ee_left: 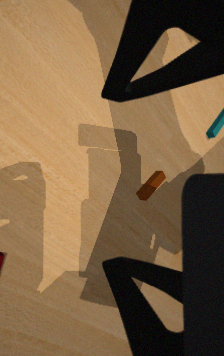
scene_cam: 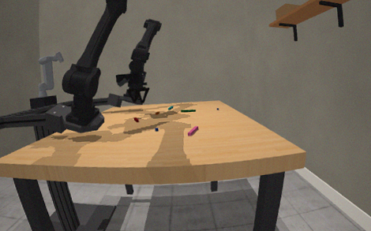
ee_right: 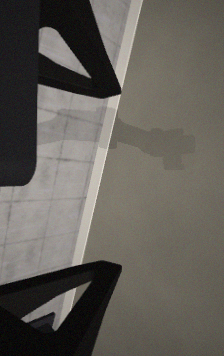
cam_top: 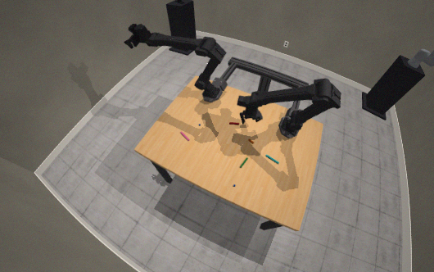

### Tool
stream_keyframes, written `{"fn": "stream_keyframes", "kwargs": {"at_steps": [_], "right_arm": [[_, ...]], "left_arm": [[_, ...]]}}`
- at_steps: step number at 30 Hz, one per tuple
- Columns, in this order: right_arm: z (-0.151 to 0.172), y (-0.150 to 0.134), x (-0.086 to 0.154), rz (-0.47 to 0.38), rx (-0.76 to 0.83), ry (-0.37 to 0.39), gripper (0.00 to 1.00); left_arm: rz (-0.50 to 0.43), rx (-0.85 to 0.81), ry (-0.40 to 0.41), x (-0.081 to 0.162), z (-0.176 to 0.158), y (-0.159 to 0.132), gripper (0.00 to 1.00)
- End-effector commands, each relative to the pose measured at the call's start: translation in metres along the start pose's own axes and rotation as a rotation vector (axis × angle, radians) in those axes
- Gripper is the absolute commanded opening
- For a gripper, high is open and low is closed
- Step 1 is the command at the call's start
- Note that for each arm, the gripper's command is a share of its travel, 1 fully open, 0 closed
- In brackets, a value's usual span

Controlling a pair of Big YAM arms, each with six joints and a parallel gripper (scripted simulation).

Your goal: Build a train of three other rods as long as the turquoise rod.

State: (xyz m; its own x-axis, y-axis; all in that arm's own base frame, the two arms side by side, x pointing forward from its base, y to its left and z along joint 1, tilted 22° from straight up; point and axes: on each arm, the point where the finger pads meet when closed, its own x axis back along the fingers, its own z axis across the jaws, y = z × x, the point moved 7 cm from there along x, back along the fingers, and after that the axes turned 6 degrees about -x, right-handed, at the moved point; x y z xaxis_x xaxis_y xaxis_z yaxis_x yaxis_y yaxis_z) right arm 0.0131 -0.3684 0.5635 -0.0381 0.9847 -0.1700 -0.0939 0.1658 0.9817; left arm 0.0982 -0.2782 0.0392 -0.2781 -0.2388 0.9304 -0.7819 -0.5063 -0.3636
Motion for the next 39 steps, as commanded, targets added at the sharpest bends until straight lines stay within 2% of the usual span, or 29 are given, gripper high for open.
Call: {"fn": "stream_keyframes", "kwargs": {"at_steps": [1,7,39], "right_arm": [[-0.0041,0.0410,-0.0036,-0.089,-0.012,-0.014,1.00],[-0.0041,0.0410,-0.0036,-0.089,-0.012,-0.014,1.00],[-0.0041,0.0410,-0.0036,-0.089,-0.012,-0.014,1.00]], "left_arm": [[-0.004,0.160,0.012,0.0014,-0.0081,-0.0181,1.00],[-0.002,0.144,0.008,0.0005,-0.0045,-0.0111,1.00],[-0.003,0.140,0.009,0.0006,-0.0044,-0.0111,1.00]]}}
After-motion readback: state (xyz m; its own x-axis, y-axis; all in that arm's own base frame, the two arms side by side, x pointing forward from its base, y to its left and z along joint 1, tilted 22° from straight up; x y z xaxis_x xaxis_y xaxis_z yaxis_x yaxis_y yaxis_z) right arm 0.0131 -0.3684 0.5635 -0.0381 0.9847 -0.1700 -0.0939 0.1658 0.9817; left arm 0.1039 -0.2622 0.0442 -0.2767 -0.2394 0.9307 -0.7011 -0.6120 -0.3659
